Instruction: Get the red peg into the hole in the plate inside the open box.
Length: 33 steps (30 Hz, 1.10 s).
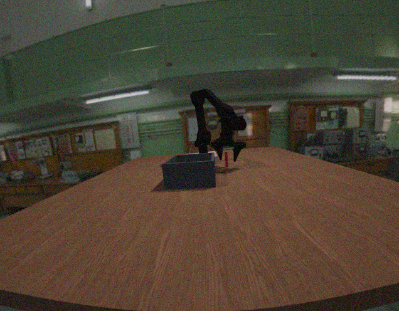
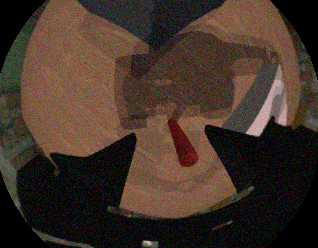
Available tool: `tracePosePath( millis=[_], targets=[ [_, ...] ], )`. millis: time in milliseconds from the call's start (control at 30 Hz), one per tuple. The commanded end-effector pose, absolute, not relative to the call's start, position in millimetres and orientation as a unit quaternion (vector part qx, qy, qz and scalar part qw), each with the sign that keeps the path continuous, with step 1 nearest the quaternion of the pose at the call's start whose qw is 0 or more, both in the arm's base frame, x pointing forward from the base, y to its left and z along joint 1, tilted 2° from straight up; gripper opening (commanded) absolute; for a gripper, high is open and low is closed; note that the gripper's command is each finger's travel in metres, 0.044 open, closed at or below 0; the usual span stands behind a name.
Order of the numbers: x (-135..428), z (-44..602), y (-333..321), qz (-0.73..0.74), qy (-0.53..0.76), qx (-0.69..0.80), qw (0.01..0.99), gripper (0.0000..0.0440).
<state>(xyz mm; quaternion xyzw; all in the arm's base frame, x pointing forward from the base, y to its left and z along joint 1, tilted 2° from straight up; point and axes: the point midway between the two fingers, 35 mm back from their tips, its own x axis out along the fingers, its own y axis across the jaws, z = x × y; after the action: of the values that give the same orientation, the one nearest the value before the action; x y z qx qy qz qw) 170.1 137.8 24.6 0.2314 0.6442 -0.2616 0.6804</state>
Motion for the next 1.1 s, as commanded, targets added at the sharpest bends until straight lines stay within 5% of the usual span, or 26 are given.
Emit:
tracePosePath(
  millis=[0, 467, 1067],
  targets=[
    [168.1, 8.7, 134.3, -0.265, 0.648, 0.220, 0.679, 0.0357],
    [162.9, -10.0, 126.9, -0.298, 0.663, 0.190, 0.660, 0.0000],
    [205.7, 62.8, 121.3, -0.285, 0.607, 0.190, 0.717, 0.0000]
  ],
)
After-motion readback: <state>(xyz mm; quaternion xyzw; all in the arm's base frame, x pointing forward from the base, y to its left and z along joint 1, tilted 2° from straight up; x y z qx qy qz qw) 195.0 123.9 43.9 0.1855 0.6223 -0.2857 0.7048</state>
